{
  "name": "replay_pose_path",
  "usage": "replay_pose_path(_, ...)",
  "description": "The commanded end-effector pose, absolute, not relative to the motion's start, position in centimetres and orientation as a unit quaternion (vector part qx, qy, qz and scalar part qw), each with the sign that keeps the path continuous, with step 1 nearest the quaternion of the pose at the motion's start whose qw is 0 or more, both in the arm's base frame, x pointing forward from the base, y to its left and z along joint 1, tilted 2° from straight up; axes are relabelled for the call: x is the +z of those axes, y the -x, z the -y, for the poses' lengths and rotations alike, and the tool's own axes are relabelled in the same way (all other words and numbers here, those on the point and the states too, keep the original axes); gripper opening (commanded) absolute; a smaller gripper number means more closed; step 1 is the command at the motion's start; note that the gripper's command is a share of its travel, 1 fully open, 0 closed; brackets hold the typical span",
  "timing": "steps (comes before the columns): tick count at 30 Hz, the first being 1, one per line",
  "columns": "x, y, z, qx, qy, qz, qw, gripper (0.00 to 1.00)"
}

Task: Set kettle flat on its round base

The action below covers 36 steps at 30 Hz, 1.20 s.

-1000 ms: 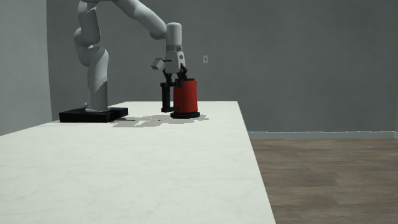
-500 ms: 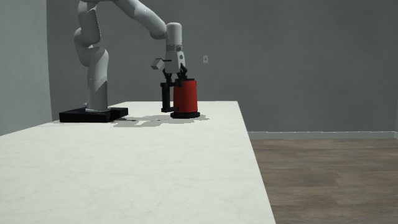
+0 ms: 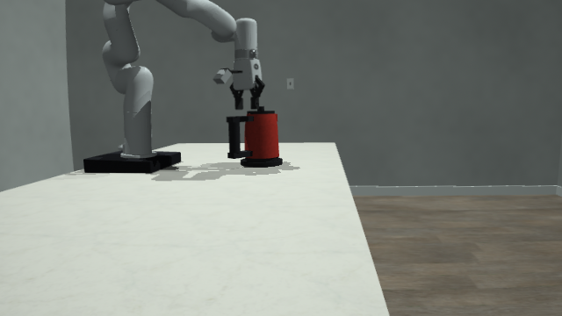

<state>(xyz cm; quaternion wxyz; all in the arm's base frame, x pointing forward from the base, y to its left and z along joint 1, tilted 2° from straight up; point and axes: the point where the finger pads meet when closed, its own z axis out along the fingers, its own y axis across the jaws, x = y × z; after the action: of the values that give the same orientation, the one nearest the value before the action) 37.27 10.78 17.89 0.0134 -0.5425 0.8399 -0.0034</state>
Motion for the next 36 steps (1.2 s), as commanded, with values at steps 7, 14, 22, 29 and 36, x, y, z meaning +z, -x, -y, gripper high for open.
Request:
replay_pose_path(7,25.5,-37.0,-10.8,-0.004,0.543,-0.840,0.014,0.81)
replay_pose_path(14,29.2,-36.9,-10.7,-0.004,0.543,-0.840,0.014,0.81)
replay_pose_path(22,29.5,-36.9,-10.7,-0.004,0.543,-0.840,0.014,0.81)
replay_pose_path(29,29.5,-36.9,-10.7,-0.004,0.543,-0.840,0.014,0.81)
replay_pose_path(36,29.5,-36.9,-10.7,-0.004,0.543,-0.840,0.014,0.81)
